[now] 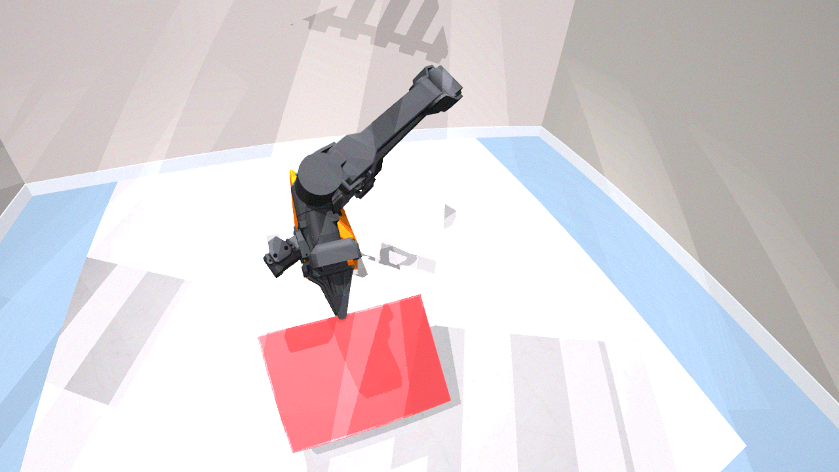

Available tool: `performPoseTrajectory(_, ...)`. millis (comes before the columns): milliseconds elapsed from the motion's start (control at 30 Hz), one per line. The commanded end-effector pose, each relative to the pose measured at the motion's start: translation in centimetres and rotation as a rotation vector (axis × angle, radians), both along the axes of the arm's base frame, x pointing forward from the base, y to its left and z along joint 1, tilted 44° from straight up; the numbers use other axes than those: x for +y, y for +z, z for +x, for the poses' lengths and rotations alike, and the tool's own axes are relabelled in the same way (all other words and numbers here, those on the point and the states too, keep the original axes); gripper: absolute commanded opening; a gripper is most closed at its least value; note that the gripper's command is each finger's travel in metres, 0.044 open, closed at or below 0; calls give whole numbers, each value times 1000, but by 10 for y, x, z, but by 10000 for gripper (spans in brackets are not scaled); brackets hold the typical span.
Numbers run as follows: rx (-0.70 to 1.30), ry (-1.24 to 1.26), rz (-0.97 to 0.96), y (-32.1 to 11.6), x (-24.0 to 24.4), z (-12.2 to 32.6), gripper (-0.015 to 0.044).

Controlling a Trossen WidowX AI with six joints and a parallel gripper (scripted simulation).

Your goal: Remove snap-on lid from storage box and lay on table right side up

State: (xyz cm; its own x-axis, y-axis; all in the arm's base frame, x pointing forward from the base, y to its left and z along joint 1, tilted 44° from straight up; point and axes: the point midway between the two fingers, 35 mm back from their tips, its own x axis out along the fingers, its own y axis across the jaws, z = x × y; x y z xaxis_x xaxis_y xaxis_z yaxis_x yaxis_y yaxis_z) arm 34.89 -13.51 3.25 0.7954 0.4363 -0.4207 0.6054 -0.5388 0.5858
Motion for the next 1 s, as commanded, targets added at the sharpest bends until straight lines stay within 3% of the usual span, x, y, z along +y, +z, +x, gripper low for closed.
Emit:
performPoseTrajectory(0, -13, 1, -10, 7, -6, 5, 0)
performPoseTrajectory(967, -13, 1, -11, 35, -32, 12, 0)
